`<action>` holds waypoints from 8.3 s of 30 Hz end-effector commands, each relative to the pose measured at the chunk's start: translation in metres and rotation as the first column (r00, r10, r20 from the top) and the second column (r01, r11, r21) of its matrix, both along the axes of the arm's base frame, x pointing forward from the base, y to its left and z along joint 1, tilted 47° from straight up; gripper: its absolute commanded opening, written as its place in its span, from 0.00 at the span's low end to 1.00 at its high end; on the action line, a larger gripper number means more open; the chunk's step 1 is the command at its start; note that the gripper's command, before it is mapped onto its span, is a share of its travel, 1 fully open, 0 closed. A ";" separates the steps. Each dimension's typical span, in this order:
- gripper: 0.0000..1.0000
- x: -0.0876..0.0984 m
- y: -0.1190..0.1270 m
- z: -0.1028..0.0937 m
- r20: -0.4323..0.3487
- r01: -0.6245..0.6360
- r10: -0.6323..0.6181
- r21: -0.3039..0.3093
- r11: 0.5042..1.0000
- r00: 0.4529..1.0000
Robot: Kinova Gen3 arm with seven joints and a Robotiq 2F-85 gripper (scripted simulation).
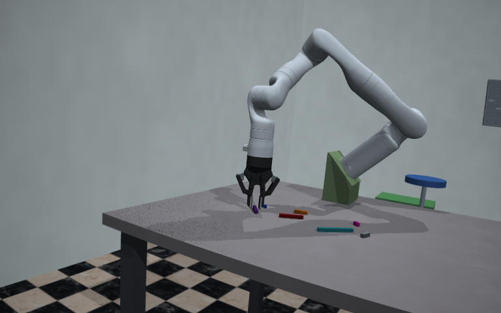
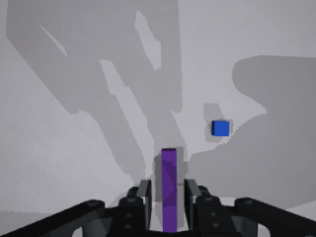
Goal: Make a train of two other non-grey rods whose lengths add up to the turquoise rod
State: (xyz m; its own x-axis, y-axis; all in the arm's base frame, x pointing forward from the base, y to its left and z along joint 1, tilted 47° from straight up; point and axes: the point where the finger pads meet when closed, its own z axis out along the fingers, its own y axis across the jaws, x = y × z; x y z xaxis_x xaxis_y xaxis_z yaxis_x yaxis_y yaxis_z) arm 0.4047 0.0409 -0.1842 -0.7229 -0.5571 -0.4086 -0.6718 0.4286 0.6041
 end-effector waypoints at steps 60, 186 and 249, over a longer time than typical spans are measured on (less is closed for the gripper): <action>0.05 -0.001 0.005 -0.005 0.000 -0.001 0.001 0.001 1.000 1.000; 0.05 -0.061 -0.034 0.110 0.736 -0.714 0.565 -0.162 0.681 0.372; 0.05 -0.075 0.025 0.052 0.736 -0.714 0.565 -0.162 0.681 0.372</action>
State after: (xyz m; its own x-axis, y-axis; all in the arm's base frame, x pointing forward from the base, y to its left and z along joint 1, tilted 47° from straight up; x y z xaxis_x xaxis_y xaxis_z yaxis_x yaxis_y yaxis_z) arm 0.3294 0.0671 -0.1322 0.3708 -0.5967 -0.7117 -0.9142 -0.3696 -0.1664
